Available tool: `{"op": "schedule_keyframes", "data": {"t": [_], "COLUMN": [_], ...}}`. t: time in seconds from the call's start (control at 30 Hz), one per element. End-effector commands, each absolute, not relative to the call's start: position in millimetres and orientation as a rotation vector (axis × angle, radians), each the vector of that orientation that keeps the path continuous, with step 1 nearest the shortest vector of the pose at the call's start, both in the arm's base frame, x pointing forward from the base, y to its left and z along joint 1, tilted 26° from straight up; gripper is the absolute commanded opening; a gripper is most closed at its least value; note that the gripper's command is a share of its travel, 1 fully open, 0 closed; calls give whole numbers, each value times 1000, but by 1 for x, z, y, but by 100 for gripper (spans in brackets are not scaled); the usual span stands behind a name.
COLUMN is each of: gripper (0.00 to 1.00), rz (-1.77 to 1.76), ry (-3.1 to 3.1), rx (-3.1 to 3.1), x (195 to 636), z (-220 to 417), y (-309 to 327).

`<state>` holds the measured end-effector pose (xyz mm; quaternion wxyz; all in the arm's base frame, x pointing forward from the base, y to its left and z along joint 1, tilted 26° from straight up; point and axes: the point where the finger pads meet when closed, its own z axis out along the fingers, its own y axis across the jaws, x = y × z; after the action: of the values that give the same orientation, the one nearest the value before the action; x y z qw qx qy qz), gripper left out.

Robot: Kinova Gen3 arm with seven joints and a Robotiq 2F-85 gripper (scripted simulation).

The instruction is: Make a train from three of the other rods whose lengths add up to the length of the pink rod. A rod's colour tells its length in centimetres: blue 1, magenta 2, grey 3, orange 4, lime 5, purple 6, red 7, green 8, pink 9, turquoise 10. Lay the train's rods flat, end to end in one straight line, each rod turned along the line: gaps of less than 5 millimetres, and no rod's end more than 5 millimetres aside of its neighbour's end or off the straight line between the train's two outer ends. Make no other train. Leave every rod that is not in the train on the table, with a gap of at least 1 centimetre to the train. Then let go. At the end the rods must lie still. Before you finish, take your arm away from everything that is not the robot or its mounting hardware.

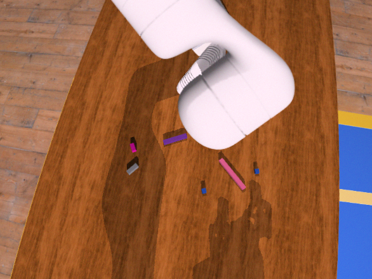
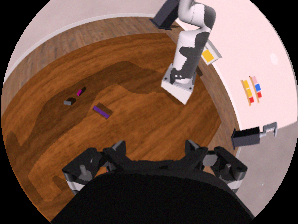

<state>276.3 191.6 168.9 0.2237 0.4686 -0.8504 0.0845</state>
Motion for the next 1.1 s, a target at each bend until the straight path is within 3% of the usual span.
{"op": "schedule_keyframes", "data": {"t": [0.0, 0.47, 1.07], "gripper": [100, 100, 100], "rz": [238, 382, 417], "ry": [-2333, -1798, -1363], "rx": [1336, 2023, 2328], "x": [279, 314, 323], "z": [168, 142, 132], "y": [180, 74, 33]}}
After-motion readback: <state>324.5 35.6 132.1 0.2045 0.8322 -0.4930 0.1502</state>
